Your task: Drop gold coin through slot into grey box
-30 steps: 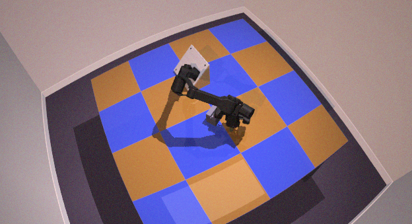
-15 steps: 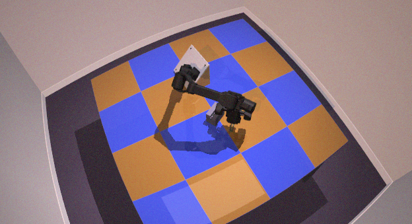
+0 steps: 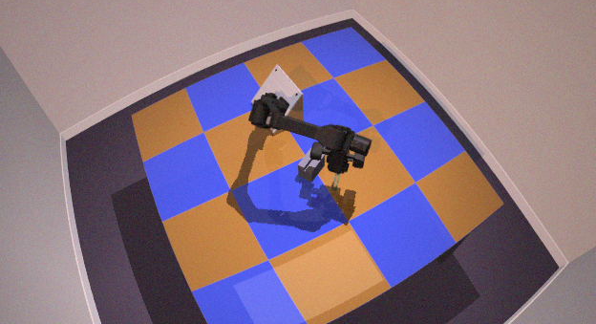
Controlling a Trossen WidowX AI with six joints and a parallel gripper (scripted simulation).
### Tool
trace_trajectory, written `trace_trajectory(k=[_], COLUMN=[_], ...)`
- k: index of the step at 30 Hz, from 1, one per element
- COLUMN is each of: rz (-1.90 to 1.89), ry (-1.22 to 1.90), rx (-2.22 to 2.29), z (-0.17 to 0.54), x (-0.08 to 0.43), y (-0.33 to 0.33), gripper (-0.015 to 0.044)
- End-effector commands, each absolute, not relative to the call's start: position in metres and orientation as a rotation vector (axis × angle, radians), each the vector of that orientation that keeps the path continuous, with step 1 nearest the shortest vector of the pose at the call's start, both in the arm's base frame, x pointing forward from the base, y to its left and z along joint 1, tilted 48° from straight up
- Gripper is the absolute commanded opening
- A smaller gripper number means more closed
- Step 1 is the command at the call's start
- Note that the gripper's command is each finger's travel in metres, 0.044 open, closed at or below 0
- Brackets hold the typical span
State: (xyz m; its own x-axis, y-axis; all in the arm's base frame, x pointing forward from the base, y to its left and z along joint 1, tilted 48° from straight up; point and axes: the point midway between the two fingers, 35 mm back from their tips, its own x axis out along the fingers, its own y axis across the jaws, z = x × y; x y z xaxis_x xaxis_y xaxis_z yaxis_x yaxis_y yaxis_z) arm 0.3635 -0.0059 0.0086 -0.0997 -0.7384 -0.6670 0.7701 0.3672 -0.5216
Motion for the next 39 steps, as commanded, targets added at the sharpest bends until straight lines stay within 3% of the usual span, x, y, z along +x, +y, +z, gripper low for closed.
trace_trajectory(k=[1, 13, 39], rz=[-1.263, -1.429, -1.433], ry=[1.085, 0.87, 0.868], rx=[0.045, 0.29, 0.293], z=[0.013, 0.021, 0.039], x=[0.365, 0.359, 0.314], y=[0.001, -0.006, -0.011], gripper=[0.0, 0.0, 0.0])
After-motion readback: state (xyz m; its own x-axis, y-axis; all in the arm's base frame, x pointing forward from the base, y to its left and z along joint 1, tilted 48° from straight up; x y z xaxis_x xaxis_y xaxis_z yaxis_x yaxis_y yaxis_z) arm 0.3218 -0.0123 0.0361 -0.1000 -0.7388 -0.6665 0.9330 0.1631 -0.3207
